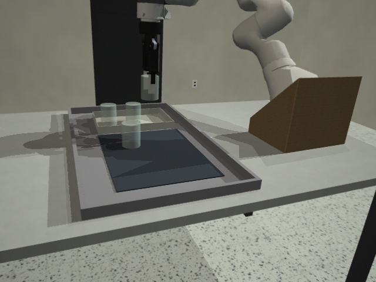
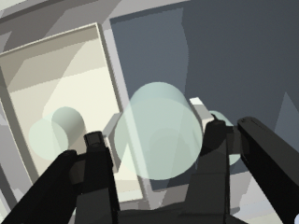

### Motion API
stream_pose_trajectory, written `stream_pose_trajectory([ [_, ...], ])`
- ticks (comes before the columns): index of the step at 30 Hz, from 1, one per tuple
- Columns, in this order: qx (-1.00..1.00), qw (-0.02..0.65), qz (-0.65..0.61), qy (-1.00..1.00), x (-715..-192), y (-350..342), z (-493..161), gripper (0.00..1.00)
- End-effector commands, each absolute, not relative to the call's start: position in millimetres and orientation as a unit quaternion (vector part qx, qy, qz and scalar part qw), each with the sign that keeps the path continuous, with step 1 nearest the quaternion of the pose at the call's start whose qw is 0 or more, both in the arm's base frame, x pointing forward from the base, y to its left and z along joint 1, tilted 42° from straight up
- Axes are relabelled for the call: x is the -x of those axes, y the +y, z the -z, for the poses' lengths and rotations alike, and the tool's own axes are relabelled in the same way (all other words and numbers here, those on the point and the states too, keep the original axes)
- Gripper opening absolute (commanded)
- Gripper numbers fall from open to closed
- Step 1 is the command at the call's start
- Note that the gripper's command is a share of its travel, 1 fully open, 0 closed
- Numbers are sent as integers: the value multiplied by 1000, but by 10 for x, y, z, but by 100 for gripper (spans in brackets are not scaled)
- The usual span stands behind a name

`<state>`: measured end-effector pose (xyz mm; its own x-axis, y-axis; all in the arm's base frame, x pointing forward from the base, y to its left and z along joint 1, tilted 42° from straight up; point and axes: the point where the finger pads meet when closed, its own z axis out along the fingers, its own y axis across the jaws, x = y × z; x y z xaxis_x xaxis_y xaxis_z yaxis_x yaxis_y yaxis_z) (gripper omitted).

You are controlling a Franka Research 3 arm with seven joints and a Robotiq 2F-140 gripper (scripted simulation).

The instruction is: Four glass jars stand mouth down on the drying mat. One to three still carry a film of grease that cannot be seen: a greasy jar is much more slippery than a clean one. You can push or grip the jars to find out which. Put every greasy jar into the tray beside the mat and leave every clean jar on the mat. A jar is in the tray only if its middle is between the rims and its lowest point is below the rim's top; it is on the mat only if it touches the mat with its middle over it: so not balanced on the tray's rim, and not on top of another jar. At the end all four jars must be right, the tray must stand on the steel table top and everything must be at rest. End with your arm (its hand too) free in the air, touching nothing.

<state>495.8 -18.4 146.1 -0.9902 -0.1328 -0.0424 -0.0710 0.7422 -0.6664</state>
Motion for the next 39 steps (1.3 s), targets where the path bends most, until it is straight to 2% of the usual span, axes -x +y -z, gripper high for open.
stream_pose_trajectory([
  [1, 63, 40, 358, 931, -4922, -296, -1545, 0],
  [39, 63, 40, 358, 931, -4603, -1128, -2239, 0],
])
